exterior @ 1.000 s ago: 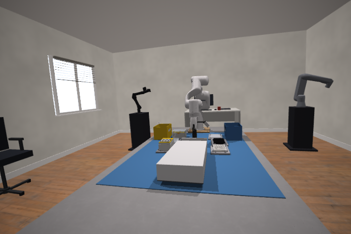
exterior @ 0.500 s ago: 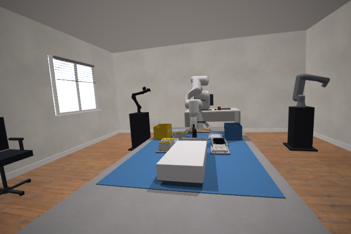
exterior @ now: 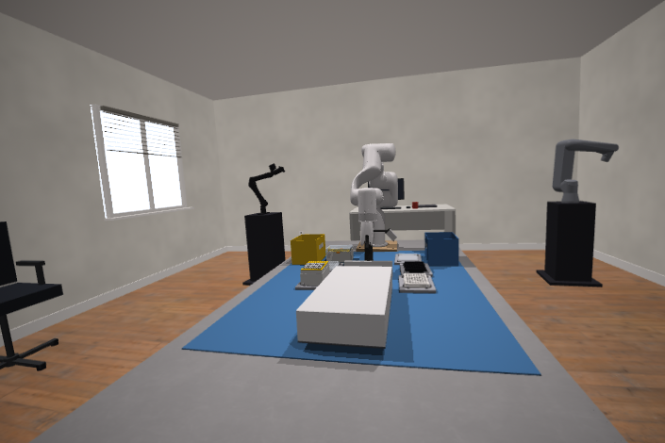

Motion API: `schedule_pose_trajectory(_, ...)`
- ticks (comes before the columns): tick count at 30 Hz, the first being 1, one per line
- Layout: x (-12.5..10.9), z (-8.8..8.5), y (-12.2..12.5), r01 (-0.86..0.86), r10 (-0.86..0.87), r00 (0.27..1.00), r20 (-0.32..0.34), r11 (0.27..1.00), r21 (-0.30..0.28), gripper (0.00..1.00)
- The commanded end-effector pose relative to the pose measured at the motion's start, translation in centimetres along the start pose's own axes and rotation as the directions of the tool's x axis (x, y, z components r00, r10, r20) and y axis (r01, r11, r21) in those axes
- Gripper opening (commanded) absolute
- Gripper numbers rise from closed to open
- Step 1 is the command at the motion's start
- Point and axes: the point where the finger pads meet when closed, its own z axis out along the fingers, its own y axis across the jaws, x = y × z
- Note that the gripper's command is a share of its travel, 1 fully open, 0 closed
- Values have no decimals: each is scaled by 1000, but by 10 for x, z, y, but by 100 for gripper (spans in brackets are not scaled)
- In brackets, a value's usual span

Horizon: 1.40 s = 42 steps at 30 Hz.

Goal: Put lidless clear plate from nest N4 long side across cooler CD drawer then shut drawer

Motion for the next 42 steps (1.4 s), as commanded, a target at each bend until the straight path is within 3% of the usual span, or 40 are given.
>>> schedule_pose_trajectory(1, -1, 22, -26, -2, 2, 1000, 0, 998, 68, 21)
schedule_pose_trajectory(42, -1, 21, -31, -2, 2, 1000, 0, 998, 68, 21)
